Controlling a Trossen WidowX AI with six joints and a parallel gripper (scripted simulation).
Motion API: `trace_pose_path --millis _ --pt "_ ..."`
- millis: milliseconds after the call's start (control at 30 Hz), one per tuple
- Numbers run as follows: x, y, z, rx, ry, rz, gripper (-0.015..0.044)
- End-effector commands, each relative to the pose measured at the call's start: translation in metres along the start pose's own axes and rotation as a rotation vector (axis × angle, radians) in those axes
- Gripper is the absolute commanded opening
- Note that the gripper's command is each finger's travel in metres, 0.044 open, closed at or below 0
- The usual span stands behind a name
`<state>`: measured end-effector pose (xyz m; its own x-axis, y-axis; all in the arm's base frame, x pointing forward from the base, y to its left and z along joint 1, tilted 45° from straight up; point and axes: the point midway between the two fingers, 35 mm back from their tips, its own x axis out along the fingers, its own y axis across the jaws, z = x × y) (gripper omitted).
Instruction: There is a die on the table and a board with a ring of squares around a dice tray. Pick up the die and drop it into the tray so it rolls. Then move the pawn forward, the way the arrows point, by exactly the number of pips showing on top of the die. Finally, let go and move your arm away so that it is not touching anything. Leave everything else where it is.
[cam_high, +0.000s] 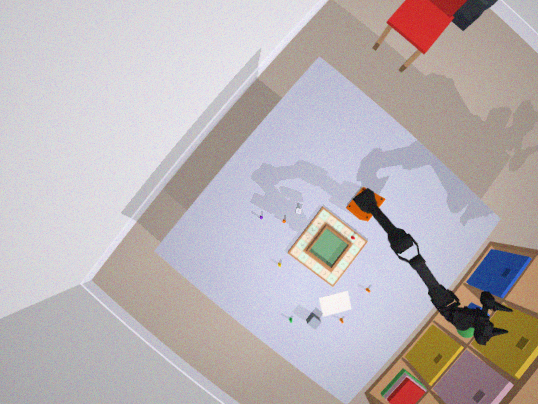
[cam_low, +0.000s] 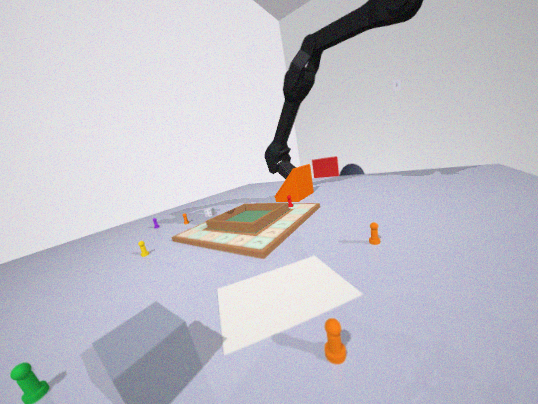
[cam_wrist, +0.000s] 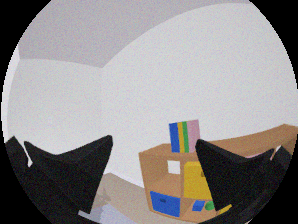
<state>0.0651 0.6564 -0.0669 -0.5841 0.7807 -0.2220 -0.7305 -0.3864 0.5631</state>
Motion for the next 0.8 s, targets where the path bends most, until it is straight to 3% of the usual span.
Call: trace_pose_path --millis 0,133,333,767 --pt "-0.002 -0.002 0.002 0.0 -0.002 -0.007 0.0374" --pt "-0.043 -0.033 0.034 0.005 -0.034 -0.159 0.0275" --pt "-0.119 -0.075 0.075 0.016 -0.063 -0.396 0.0275" --pt "-0.348 -0.118 0.114 0.09 -0.009 -0.974 0.0275"
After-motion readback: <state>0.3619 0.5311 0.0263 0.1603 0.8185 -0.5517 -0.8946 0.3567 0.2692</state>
